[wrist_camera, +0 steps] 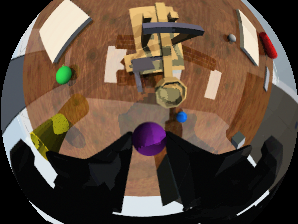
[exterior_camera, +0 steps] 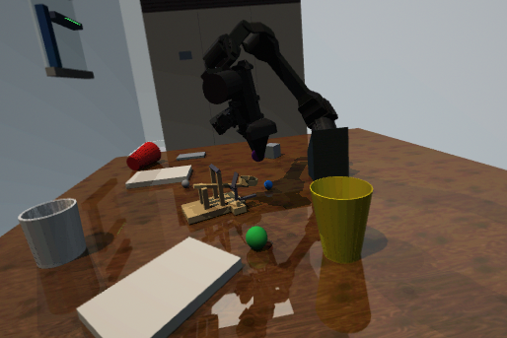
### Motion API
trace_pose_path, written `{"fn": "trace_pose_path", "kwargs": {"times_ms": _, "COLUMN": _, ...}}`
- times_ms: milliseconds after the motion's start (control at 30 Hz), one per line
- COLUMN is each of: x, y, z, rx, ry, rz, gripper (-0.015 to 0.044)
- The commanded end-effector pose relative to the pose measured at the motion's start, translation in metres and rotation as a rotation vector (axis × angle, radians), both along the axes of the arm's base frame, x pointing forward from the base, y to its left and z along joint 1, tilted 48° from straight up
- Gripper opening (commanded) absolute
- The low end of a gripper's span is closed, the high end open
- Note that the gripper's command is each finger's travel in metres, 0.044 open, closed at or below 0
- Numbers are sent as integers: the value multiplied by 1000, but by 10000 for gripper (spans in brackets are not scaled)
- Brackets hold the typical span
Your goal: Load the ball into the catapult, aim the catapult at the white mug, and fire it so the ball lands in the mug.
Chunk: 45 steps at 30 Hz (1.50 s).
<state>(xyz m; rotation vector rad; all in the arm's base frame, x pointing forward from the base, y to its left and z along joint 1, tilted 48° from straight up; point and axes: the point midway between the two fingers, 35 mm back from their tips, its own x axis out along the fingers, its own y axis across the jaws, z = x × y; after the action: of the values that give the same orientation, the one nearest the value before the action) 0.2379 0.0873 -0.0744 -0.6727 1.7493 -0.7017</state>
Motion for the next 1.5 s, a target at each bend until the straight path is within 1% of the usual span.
{"fn": "trace_pose_path", "kwargs": {"times_ms": 0, "x": 10, "y": -14, "z": 3, "rx": -2, "ry": 91, "rz": -3, "gripper": 0}}
{"fn": "trace_pose_path", "kwargs": {"times_ms": 267, "x": 25, "y": -44, "z": 8, "rx": 14, "ry": 258, "rz": -22, "gripper": 0}}
{"fn": "trace_pose_path", "kwargs": {"times_ms": 1067, "x": 22, "y": -65, "z": -12, "rx": 13, "ry": 261, "rz": -22, "gripper": 0}}
{"fn": "trace_pose_path", "kwargs": {"times_ms": 1300, "x": 23, "y": -63, "z": -9, "rx": 14, "ry": 257, "rz": -28, "gripper": 0}}
{"fn": "trace_pose_path", "kwargs": {"times_ms": 1467, "x": 23, "y": -63, "z": -9, "rx": 14, "ry": 257, "rz": -28, "gripper": 131}}
